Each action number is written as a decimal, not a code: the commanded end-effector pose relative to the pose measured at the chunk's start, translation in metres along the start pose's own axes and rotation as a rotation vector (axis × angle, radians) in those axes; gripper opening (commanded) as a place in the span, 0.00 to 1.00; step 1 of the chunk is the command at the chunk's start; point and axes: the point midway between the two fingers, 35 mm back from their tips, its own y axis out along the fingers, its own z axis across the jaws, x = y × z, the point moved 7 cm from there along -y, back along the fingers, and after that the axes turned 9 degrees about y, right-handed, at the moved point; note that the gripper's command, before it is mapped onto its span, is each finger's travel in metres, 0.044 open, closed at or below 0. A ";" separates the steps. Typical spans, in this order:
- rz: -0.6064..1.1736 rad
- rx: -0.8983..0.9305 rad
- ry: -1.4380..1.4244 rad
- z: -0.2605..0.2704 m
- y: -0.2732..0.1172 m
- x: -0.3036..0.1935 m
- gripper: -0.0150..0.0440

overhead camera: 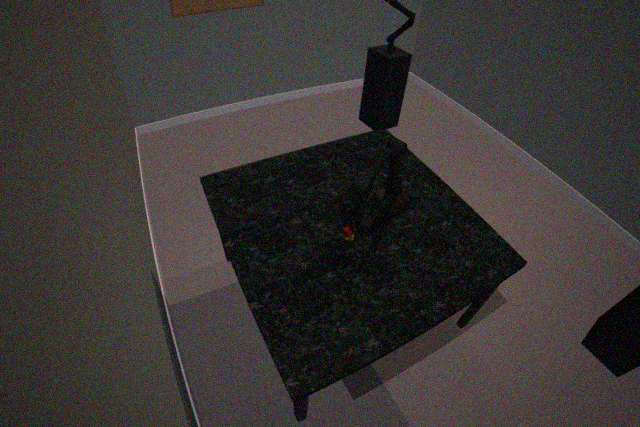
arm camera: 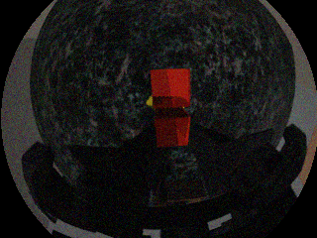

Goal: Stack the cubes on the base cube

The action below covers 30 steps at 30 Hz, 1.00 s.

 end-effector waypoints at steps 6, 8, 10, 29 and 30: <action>0.001 0.001 0.003 0.000 0.001 0.000 0.57; 0.001 0.001 0.003 0.000 0.001 0.000 0.60; 0.001 0.001 0.003 0.000 0.001 0.000 0.60; 0.000 0.000 0.000 0.000 -0.027 0.000 0.60; 0.000 0.000 0.000 0.000 -0.028 0.000 0.60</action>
